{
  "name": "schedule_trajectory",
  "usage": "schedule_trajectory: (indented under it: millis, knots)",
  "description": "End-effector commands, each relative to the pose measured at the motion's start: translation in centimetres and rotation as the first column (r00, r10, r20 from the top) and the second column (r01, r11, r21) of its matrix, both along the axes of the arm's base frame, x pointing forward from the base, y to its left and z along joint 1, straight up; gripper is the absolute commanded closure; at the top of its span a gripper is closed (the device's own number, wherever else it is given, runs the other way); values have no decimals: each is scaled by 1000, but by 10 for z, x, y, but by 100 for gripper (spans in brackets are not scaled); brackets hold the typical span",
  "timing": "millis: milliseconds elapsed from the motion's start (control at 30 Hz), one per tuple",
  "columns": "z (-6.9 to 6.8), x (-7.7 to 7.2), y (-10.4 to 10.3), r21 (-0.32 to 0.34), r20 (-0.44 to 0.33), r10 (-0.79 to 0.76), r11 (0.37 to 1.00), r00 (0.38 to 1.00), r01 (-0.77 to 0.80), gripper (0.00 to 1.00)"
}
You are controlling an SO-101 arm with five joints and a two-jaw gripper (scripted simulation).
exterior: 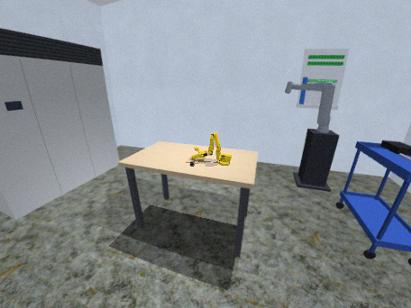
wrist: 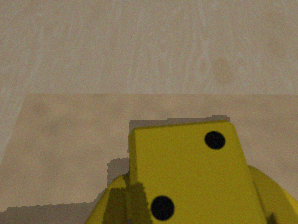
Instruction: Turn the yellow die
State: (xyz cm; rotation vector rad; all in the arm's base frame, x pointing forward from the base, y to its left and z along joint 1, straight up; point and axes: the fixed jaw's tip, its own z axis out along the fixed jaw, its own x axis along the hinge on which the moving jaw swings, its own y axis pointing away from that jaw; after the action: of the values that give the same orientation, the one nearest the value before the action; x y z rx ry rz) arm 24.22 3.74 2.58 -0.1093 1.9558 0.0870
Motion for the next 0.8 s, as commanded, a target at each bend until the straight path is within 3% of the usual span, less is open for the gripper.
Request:
schedule_trajectory:
  millis: [0, 767]
  knots:
    - [10, 7, 0, 13, 65, -6, 1000, 998, 5, 100]
    - [8, 7, 0, 13, 65, -6, 1000, 998, 5, 100]
